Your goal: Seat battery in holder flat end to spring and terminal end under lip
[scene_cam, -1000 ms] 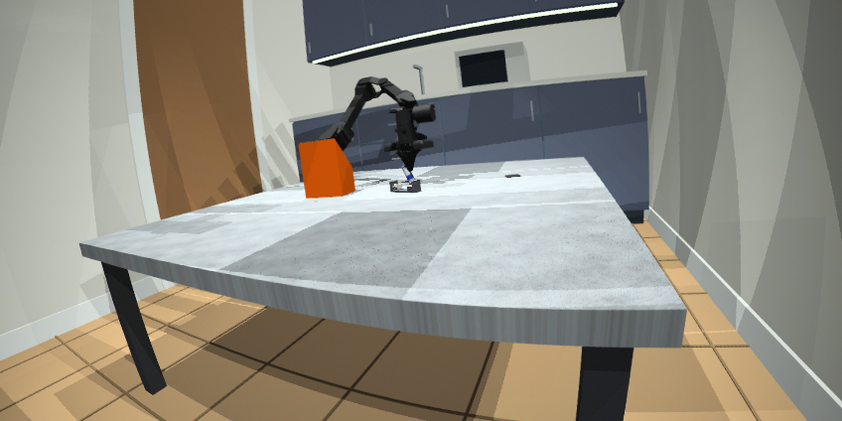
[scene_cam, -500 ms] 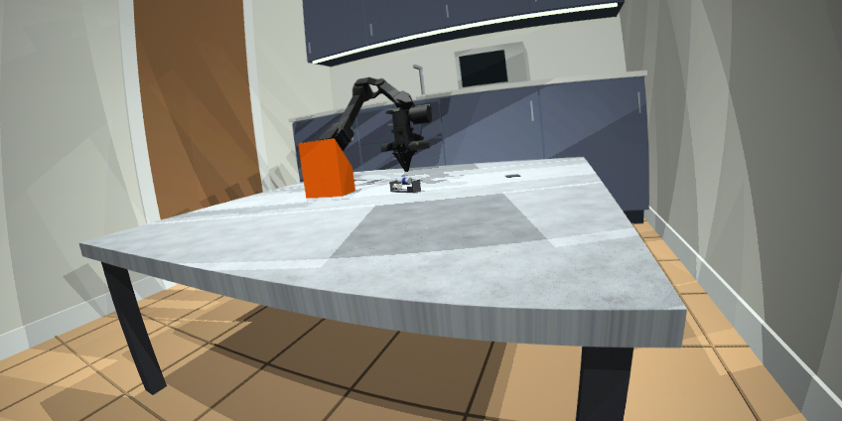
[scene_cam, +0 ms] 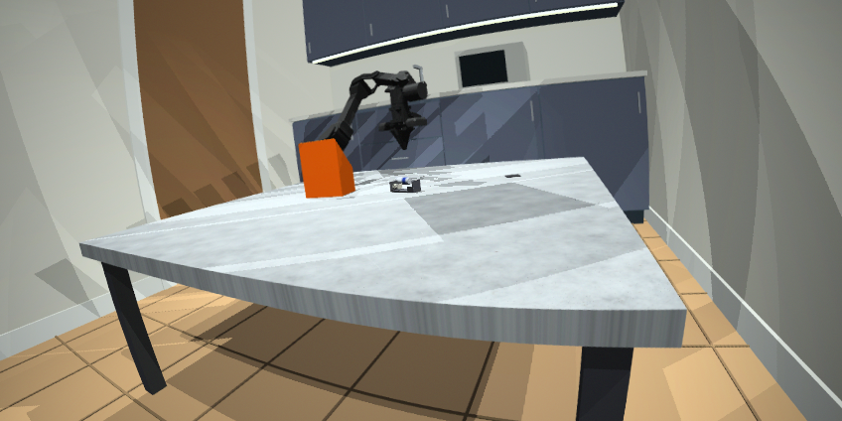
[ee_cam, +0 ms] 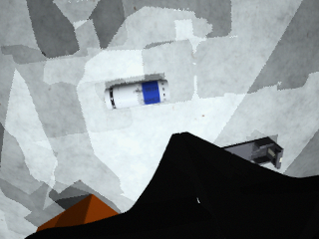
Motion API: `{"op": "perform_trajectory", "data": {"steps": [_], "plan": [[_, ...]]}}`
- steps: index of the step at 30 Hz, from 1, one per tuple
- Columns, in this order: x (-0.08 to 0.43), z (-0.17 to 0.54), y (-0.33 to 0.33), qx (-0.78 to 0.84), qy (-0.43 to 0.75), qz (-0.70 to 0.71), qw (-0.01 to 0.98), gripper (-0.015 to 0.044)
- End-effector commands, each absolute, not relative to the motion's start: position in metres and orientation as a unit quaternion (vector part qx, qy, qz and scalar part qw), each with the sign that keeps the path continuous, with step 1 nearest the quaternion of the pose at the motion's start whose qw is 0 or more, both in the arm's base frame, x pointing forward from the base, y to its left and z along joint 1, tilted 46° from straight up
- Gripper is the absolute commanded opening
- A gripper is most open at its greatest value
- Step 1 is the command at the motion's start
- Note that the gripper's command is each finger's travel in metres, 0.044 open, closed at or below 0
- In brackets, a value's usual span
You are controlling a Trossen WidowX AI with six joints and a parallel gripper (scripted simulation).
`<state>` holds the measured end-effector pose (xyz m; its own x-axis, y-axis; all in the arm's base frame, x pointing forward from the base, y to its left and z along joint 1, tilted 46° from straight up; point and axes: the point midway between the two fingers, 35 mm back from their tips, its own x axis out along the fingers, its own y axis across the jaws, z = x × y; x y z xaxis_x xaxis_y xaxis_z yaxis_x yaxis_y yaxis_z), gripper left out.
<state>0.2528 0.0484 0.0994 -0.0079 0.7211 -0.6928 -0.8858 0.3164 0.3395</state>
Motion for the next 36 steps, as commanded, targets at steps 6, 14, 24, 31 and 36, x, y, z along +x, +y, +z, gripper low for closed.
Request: {"op": "perform_trajectory", "data": {"steps": [6, 14, 24, 31, 36], "plan": [[0.252, 0.101, 0.048, -0.099, 0.415, 0.577, 0.696, 0.0], [0.245, 0.084, 0.071, -0.325, 0.203, 0.681, 0.624, 0.0184], [0.23, 0.063, 0.103, -0.566, -0.122, 0.7, 0.418, 0.024], [0.23, 0.063, 0.103, -0.566, -0.122, 0.7, 0.418, 0.024], [0.23, 0.063, 0.103, -0.566, -0.122, 0.7, 0.418, 0.024]]}}
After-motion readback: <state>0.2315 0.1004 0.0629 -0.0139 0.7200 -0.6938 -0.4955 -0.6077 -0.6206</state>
